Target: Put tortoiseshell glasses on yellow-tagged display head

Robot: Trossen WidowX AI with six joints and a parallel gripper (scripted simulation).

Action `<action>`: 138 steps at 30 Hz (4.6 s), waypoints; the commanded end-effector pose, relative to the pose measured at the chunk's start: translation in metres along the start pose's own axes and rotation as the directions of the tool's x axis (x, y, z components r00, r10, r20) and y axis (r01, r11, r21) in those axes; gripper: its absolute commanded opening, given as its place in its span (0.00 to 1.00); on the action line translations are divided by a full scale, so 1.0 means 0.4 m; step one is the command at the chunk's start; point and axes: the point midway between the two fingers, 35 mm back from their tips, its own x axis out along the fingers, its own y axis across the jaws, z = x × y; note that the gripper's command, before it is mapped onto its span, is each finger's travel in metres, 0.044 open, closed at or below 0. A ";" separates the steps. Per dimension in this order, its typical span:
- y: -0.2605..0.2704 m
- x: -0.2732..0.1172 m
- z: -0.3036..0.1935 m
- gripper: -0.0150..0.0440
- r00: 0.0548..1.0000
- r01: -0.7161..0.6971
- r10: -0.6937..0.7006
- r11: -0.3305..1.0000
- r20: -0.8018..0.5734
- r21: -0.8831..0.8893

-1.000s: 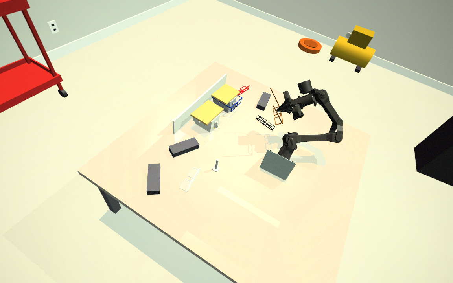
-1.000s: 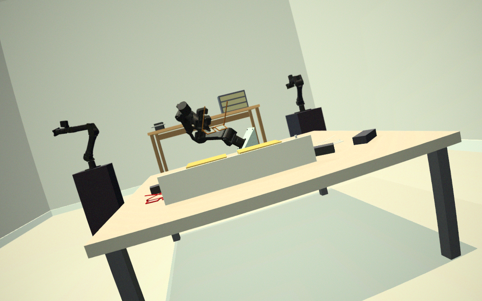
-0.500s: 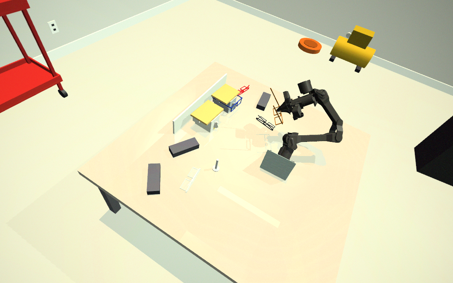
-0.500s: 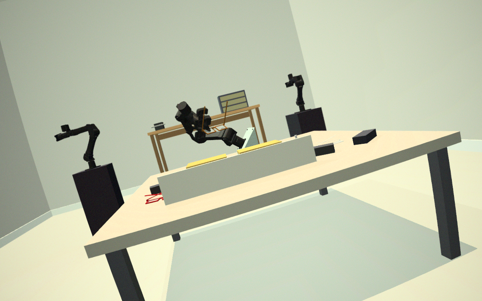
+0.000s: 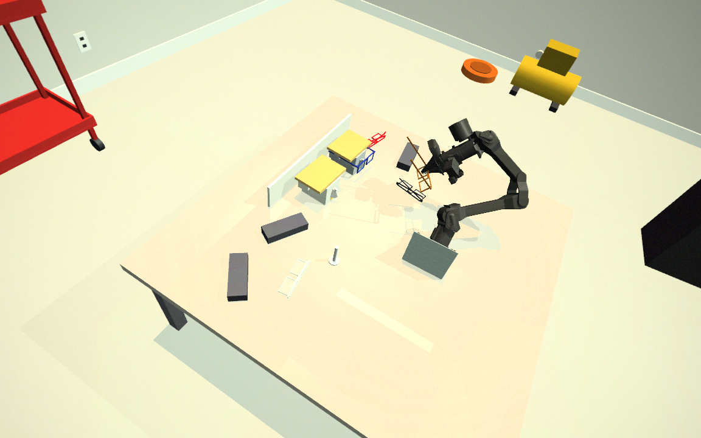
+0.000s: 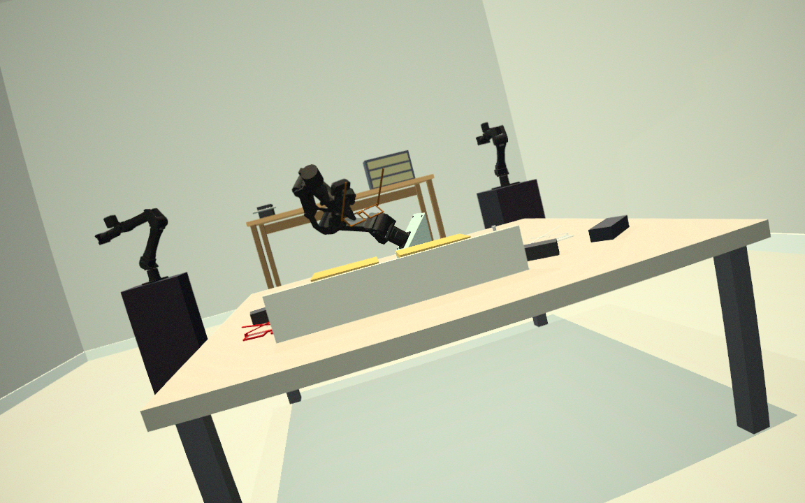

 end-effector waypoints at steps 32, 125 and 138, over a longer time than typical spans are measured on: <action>-0.109 0.206 0.034 0.25 0.901 -0.418 0.434 0.857 0.017 0.300; -0.056 0.505 0.133 0.25 0.687 -0.563 0.715 0.637 -0.131 0.526; -0.039 0.521 0.129 0.25 0.687 -0.563 0.715 0.637 -0.131 0.526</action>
